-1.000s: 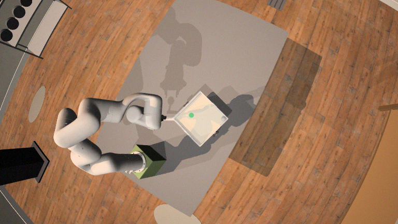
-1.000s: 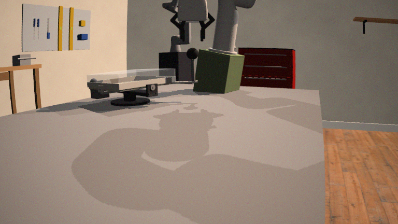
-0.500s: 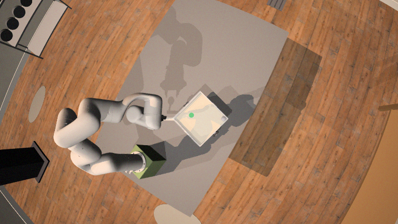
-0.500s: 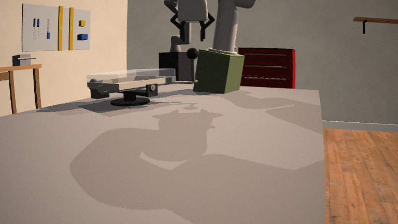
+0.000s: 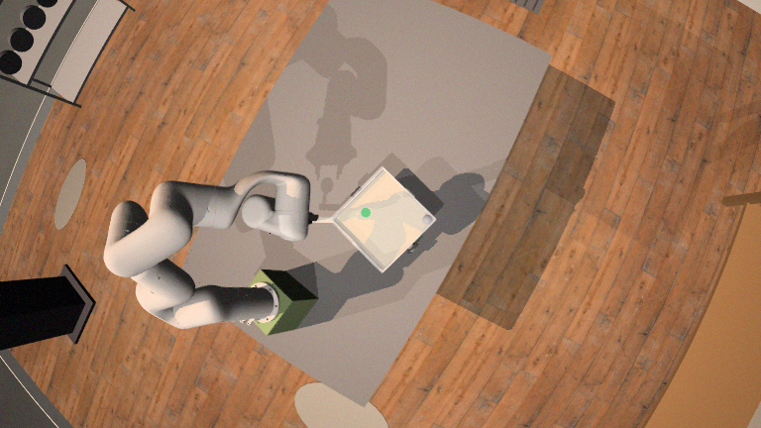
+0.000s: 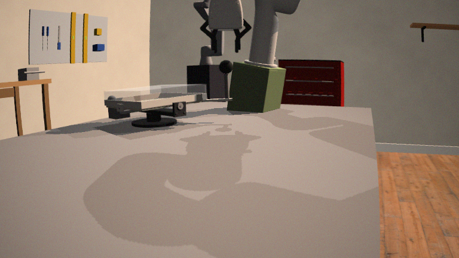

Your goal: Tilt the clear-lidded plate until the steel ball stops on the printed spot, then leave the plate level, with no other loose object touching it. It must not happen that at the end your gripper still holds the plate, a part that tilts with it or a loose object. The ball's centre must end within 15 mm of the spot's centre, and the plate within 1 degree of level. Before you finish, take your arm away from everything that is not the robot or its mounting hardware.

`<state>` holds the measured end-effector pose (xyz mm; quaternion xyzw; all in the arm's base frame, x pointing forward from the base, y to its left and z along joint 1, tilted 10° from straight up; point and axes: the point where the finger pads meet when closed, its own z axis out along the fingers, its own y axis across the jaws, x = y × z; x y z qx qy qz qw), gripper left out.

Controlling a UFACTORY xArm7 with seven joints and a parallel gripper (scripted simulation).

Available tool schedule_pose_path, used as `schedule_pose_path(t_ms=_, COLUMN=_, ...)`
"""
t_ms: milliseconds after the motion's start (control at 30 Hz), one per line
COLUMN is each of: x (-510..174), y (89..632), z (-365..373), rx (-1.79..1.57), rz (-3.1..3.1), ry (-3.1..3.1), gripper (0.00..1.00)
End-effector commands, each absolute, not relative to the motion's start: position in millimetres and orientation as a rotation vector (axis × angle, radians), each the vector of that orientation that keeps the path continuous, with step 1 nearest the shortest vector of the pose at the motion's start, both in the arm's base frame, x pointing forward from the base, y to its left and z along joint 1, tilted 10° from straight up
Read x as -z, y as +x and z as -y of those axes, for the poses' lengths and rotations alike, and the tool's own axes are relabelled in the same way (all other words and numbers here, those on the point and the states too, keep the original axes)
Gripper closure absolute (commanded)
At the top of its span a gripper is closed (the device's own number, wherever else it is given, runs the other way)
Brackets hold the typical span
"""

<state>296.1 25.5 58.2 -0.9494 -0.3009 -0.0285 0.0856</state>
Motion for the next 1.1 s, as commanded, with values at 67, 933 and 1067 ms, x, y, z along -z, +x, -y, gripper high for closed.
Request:
schedule_pose_path(t_ms=67, x=-58.9, y=297.0, z=-25.0, rx=0.088, rz=0.896, ry=-2.831, gripper=0.39)
schedule_pose_path(t_ms=933, x=-56.2, y=297.2, z=-25.4, rx=0.088, rz=0.896, ry=-2.831, gripper=0.39)
schedule_pose_path(t_ms=1067, x=-54.0, y=297.3, z=-25.7, rx=0.088, rz=0.896, ry=-2.831, gripper=0.39)
